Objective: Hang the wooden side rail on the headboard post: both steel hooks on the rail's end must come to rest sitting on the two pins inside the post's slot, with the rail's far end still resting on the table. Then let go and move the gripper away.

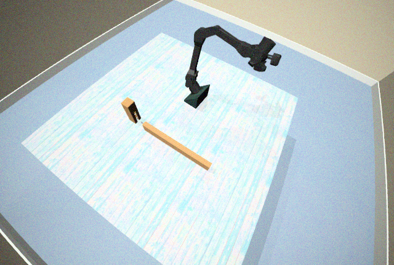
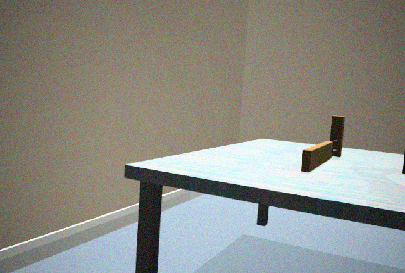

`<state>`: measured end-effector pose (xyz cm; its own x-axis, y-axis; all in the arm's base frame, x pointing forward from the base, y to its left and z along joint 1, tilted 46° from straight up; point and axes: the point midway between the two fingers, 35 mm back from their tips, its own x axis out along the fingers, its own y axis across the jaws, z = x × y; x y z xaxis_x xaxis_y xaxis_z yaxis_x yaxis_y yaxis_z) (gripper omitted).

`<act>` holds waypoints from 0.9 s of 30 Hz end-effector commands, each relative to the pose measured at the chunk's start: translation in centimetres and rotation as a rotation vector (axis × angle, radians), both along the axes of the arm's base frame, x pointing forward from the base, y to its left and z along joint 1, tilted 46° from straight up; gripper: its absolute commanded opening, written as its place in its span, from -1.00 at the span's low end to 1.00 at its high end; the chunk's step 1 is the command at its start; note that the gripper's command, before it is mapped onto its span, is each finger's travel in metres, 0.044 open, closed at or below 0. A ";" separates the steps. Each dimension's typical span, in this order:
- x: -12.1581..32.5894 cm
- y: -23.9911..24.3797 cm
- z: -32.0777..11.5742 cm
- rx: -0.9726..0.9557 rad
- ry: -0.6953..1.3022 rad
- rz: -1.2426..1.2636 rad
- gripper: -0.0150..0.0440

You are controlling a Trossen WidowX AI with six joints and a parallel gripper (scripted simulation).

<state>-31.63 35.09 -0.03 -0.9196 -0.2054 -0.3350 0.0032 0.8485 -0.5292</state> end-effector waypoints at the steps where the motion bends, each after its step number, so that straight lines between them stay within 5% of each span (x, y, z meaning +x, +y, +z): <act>1: 0.1 0.0 0.0 0.007 0.000 0.002 0.95; 15: 12.3 6.6 -0.1 0.863 -0.293 0.056 1.00; 27: 26.7 8.8 0.6 1.398 -0.775 0.464 1.00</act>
<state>-8.43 44.19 0.38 -0.5080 0.4002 -0.7628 -0.3543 0.7101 0.6085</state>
